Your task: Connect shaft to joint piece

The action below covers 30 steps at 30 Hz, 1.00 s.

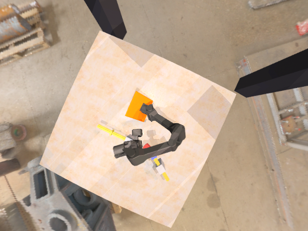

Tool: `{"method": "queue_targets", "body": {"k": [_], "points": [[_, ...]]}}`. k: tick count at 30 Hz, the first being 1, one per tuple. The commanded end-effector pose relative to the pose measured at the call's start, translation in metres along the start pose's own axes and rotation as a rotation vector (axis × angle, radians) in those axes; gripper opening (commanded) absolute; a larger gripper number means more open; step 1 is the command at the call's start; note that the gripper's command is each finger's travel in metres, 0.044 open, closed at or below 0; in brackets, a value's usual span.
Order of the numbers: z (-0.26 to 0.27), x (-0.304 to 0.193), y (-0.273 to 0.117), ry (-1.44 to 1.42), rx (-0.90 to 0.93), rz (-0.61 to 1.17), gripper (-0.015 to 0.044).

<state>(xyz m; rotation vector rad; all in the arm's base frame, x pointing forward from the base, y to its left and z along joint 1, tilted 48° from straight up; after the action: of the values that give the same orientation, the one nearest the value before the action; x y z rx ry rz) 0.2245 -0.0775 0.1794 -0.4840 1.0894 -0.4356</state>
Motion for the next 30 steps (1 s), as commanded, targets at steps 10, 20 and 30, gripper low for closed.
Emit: {"method": "queue_targets", "body": {"k": [10, 20, 30], "points": [[0.003, 0.003, 0.008, 0.395, -0.041, 0.016, 0.044], [0.004, 0.005, 0.013, 0.695, -0.07, 0.019, 0.044], [0.005, 0.006, 0.016, 0.86, -0.088, 0.017, 0.044]]}}
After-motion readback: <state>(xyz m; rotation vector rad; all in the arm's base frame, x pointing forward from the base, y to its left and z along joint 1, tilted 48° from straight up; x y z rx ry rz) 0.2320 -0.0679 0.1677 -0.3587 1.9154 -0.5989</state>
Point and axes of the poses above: the point midway between the two fingers, 35 mm back from their tips, its own y axis out along the fingers, its own z axis across the jaws, x = y × z, the point moved 7 cm from there along -y, back along the fingers, and after that the axes turned 8 degrees about y, right-handed, at the moved point
